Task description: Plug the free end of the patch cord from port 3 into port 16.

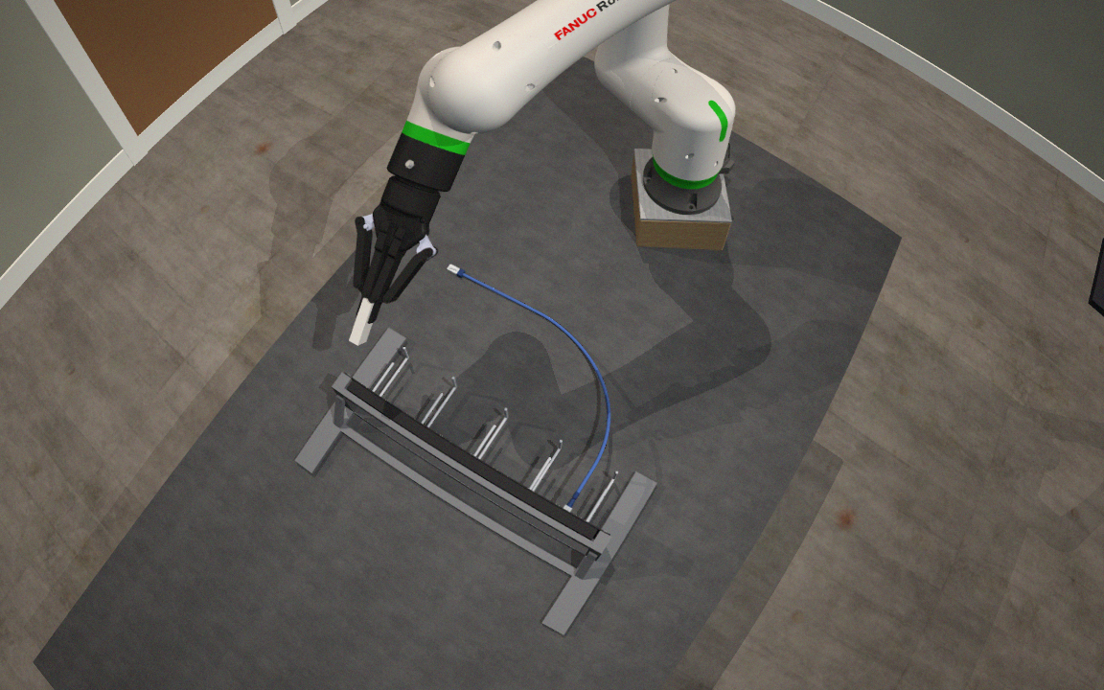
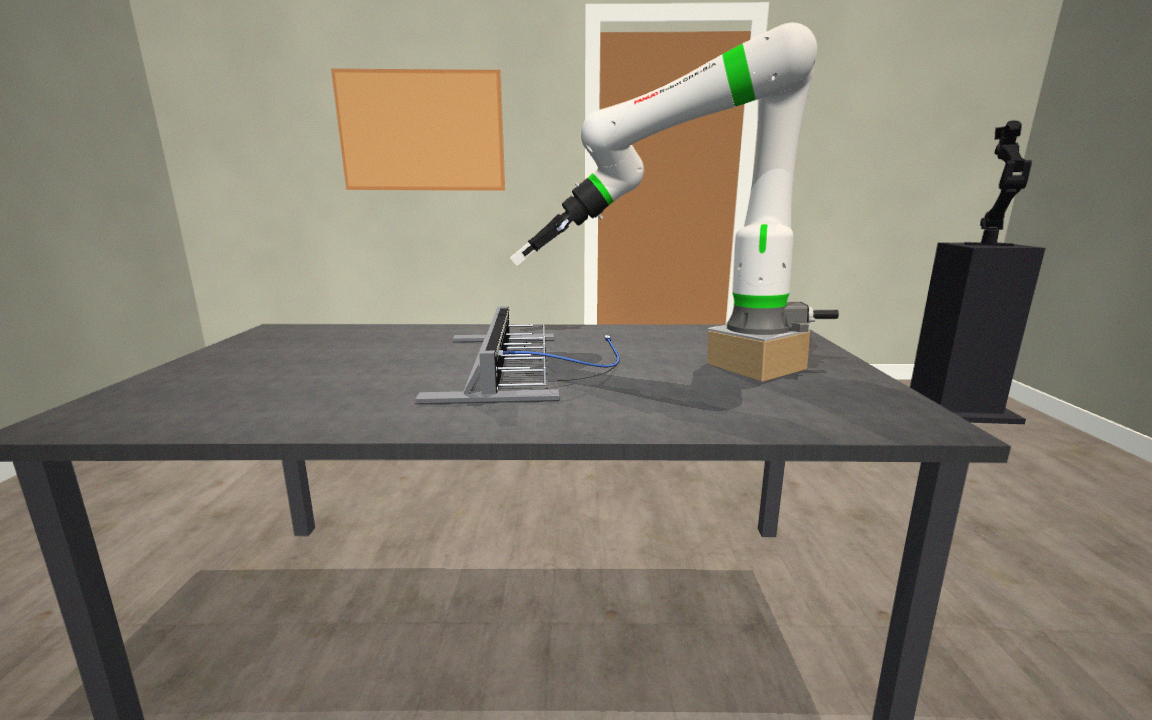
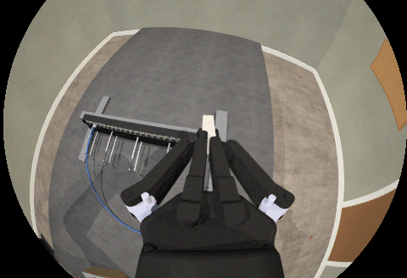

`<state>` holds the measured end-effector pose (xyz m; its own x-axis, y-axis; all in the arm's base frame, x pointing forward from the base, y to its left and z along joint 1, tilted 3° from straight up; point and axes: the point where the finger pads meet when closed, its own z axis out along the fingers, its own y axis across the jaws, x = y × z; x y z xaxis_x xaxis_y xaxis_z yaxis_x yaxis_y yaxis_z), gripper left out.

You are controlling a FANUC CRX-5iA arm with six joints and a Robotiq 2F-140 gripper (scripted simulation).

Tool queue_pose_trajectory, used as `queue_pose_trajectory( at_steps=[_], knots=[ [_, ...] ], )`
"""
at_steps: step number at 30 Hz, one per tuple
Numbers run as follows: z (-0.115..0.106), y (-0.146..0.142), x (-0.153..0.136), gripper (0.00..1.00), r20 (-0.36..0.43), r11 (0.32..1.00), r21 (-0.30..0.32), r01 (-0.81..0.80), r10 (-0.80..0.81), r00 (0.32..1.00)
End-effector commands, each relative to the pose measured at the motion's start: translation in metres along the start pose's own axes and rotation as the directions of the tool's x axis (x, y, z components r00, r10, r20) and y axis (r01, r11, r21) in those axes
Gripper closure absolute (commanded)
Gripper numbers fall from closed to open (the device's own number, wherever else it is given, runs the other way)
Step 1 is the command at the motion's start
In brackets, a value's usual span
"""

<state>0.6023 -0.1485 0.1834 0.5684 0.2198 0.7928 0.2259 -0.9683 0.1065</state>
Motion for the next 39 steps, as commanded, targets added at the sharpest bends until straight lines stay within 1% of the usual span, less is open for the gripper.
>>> queue_pose_trajectory(
  at_steps=[1,6,8,10,23,25,27,34,39],
  knots=[
    [0.022,0.018,0.031,1.00,0.041,1.000,0.006,0.029,-0.029,0.999],
    [0.040,0.034,0.060,1.00,0.063,0.998,0.016,0.062,-0.063,0.996],
    [0.040,0.034,0.060,1.00,0.063,0.998,0.016,0.062,-0.063,0.996],
    [0.053,0.047,0.081,1.00,0.081,0.996,0.025,0.087,-0.089,0.993],
    [0.095,0.088,0.149,1.00,0.145,0.981,0.062,0.184,-0.191,0.971],
    [0.095,0.088,0.149,1.00,0.145,0.981,0.062,0.184,-0.191,0.971],
    [0.107,0.101,0.168,1.00,0.166,0.973,0.077,0.218,-0.228,0.959],
    [0.128,0.124,0.198,1.00,0.209,0.951,0.113,0.289,-0.307,0.928],
    [0.142,0.143,0.217,1.00,0.254,0.915,0.162,0.369,-0.400,0.881]
  ],
)
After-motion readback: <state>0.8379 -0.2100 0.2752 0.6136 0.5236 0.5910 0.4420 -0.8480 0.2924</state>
